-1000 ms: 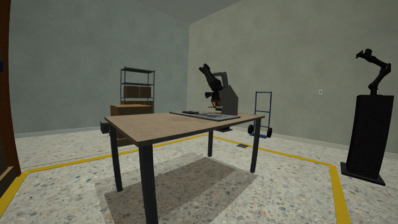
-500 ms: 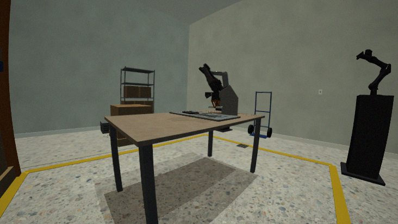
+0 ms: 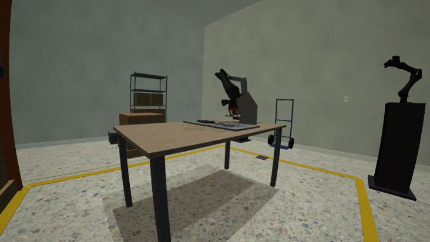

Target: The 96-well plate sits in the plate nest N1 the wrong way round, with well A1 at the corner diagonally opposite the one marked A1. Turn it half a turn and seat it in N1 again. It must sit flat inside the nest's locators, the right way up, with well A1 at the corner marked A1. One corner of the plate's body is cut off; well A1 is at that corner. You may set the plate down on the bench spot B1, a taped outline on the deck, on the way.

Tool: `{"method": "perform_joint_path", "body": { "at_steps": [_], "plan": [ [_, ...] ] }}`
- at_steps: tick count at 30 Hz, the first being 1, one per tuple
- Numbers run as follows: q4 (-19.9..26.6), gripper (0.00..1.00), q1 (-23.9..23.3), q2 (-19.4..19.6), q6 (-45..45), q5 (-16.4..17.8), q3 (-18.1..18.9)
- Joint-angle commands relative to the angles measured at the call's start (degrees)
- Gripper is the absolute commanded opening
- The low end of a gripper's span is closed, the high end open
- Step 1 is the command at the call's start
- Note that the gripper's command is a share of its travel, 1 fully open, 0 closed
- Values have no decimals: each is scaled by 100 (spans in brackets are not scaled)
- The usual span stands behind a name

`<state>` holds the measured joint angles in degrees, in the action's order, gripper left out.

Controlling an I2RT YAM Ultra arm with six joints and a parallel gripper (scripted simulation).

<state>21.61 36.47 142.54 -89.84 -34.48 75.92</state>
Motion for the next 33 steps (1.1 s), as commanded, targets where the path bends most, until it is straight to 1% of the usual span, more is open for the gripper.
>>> {"method": "perform_joint_path", "body": {
  "at_steps": [1, 25, 33],
  "plan": [
    [29, 0, 73, -47, 15, -57, 19],
    [29, 0, 73, -47, 15, -57, 19],
    [-39, 0, 41, 7, 54, -56, 27]
  ]
}}
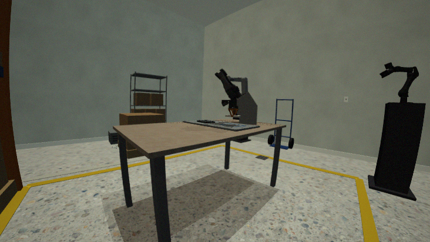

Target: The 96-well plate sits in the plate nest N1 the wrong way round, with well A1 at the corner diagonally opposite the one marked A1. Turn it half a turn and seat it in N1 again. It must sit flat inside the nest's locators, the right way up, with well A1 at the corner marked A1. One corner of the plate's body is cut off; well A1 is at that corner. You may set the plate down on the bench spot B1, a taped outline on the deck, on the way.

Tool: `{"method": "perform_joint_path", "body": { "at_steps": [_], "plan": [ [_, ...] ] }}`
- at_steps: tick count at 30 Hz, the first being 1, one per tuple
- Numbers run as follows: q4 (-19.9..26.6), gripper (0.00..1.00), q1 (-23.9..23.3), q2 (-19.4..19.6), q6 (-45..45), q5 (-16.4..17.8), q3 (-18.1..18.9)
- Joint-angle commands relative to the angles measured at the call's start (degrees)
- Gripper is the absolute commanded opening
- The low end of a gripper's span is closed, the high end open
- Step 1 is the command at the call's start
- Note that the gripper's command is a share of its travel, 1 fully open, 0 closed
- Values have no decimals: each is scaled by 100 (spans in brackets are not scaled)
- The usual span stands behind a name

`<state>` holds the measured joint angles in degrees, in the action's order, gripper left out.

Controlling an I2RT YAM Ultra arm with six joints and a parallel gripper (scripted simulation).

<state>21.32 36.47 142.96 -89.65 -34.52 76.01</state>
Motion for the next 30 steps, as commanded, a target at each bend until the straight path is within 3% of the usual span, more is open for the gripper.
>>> {"method": "perform_joint_path", "body": {
  "at_steps": [1, 30],
  "plan": [
    [-23, 0, 35, -26, 41, -52, 19],
    [-330, 0, -114, 217, 223, -45, 58]
  ]
}}
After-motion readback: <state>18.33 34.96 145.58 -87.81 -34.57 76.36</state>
